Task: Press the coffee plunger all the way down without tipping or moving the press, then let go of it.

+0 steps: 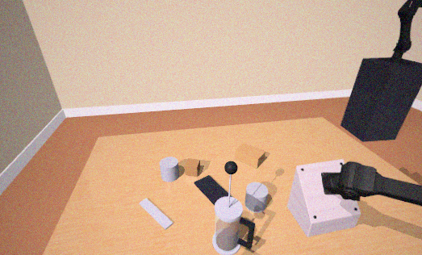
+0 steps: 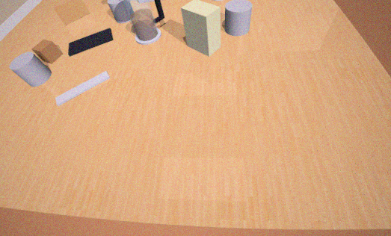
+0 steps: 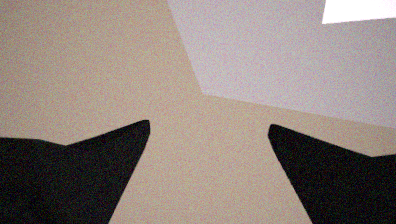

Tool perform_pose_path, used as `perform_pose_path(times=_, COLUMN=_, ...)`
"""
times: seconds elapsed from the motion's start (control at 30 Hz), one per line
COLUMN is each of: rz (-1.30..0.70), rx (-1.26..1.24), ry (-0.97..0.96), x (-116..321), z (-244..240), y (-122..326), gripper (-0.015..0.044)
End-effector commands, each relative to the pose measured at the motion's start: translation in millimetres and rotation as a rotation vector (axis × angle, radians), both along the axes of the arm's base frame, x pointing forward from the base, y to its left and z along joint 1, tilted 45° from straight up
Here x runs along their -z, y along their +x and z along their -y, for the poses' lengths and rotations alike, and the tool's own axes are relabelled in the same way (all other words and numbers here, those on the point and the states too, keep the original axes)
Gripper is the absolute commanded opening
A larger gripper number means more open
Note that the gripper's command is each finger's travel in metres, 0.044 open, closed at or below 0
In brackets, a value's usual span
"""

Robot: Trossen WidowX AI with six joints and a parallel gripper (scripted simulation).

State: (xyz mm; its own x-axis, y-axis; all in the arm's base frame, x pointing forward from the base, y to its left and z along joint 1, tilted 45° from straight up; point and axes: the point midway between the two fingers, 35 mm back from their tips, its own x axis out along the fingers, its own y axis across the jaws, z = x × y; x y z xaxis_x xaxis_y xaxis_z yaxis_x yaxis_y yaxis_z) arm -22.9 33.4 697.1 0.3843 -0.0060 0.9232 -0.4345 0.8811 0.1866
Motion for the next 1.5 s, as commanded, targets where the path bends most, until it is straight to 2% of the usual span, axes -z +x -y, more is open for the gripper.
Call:
perform_pose_path(times=0.0, rz=-0.137, rx=0.109, ry=-0.023, x=13.9, z=16.7, y=52.7, gripper=0.044)
perform_pose_path(times=0.17, rz=-0.303, rx=0.152, ry=-0.052, x=34.4, z=35.1, y=110.6, gripper=0.044)
perform_pose_path(times=0.4, rz=-0.602, rx=0.191, ry=-0.122, x=89.7, z=69.1, y=201.9, gripper=0.044)
perform_pose_path(times=0.63, rz=-0.917, rx=0.159, ry=-0.185, x=173.3, z=105.8, y=279.0, gripper=0.044)
perform_pose_path(times=0.8, rz=-1.133, rx=0.083, ry=-0.228, x=246.3, z=129.5, y=317.1, gripper=0.044)
perform_pose_path(times=1.03, rz=-1.398, rx=-0.149, ry=-0.24, x=362.0, z=149.3, y=341.8, gripper=0.044)
perform_pose_path(times=1.27, rz=-1.523, rx=-0.519, ry=-0.155, x=478.8, z=150.1, y=339.7, gripper=0.044)
perform_pose_path(times=1.33, rz=-1.529, rx=-0.586, ry=-0.126, x=497.1, z=149.8, y=329.8, gripper=0.044)
perform_pose_path(times=1.47, rz=-1.527, rx=-0.616, ry=-0.11, x=504.6, z=144.7, y=326.2, gripper=0.044)
